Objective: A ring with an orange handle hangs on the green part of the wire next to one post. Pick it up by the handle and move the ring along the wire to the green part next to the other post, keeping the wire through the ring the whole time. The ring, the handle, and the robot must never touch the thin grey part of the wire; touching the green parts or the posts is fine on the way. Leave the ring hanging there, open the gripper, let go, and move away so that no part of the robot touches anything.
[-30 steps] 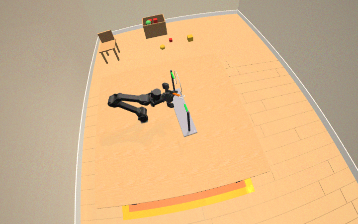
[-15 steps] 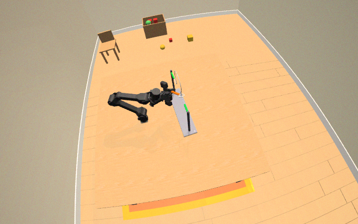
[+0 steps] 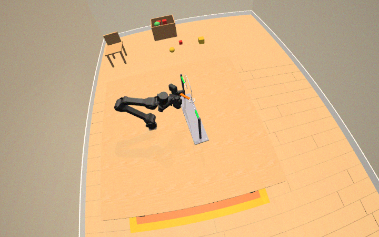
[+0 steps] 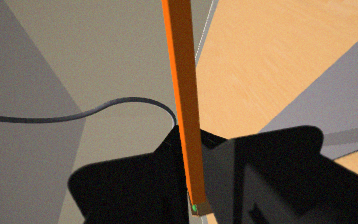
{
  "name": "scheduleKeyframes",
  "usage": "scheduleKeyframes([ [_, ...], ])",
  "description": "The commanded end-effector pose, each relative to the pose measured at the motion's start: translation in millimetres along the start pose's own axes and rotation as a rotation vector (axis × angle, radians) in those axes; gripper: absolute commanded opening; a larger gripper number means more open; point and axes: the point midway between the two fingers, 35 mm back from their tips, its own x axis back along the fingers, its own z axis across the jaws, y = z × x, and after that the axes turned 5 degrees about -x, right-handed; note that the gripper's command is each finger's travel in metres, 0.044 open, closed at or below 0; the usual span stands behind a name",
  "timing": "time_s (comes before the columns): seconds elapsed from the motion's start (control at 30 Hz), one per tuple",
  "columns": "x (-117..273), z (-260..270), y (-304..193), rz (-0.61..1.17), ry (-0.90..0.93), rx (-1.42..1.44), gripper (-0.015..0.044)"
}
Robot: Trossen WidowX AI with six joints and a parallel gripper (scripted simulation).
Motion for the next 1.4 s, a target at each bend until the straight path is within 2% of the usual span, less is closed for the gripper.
scheduleKeyframes([
  [0.0,1,11,-1,0.006,0.027,-0.025,-0.015],
  [1.37,16,85,12,0.049,0.252,-0.471,-0.015],
])
